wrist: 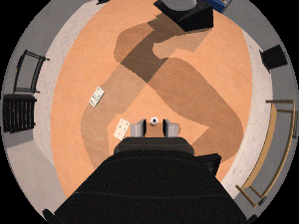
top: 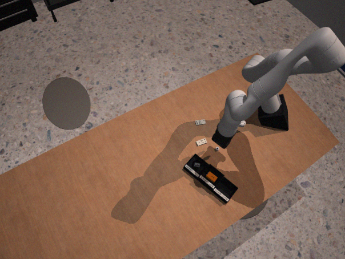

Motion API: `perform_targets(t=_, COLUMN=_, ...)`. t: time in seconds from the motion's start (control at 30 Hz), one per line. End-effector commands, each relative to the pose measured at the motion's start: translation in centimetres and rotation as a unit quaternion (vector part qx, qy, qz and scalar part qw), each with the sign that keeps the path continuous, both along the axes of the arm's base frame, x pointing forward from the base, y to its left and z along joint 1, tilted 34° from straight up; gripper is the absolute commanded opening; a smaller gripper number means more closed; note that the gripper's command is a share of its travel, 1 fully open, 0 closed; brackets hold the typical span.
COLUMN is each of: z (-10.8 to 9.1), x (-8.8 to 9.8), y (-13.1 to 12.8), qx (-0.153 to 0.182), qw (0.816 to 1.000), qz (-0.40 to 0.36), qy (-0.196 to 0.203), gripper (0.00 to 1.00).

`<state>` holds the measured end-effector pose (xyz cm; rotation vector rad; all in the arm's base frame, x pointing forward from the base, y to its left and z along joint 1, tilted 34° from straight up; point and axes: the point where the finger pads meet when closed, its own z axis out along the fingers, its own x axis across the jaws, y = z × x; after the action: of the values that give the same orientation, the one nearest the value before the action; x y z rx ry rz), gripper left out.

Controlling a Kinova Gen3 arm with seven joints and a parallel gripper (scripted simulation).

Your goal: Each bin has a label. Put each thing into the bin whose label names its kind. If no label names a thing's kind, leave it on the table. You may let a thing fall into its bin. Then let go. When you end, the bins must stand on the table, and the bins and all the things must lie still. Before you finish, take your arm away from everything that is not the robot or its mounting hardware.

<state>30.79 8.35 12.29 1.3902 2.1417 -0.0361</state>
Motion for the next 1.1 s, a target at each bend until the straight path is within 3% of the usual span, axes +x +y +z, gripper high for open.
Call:
perform_targets(t=0.0, z=0.0, x=0.0, y=-0.2, qx=-0.001, qw=1.000, qz=-0.003, qy=0.000, gripper=0.64)
perform_targets(t=0.9, z=0.0, x=0.0, y=-0.2, qx=-0.001, qw=1.000, qz=-0.003, qy=0.000, gripper=0.64)
perform_targets(t=1.07, z=-1.7, x=0.9, y=-1.0, qx=-0.001, qw=1.000, qz=-0.002, qy=-0.001, gripper=0.64)
